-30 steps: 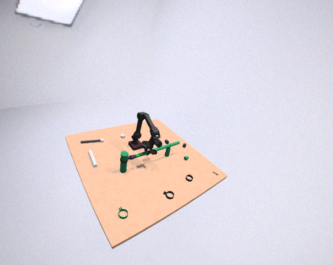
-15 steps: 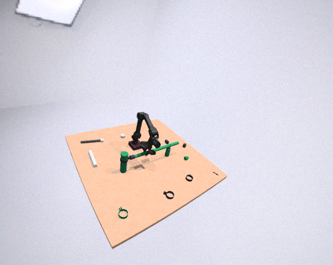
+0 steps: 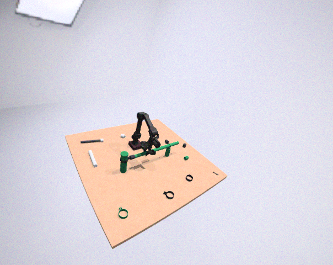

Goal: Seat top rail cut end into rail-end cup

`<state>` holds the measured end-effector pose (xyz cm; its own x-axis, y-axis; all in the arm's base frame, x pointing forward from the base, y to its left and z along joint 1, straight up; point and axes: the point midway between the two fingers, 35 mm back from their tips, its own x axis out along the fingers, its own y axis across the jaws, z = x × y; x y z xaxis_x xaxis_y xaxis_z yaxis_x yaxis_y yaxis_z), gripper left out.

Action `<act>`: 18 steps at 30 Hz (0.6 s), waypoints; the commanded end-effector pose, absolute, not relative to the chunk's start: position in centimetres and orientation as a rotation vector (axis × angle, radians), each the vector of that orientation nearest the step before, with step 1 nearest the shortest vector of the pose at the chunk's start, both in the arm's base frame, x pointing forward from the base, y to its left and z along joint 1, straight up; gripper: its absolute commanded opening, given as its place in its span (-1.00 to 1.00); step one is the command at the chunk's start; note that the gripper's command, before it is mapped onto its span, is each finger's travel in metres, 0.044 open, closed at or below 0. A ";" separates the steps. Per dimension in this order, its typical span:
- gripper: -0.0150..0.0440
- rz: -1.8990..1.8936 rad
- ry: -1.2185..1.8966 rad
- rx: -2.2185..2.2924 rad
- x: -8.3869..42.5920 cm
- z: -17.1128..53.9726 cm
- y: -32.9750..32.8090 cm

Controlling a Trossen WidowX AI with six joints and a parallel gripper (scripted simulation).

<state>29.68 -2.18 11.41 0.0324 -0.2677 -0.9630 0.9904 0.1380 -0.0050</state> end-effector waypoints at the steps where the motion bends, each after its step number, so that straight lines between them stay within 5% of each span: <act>1: -0.49 -1.219 1.048 0.909 29.7 11.5 -2.5; 18: -0.49 -1.216 1.057 0.914 29.7 11.4 -2.3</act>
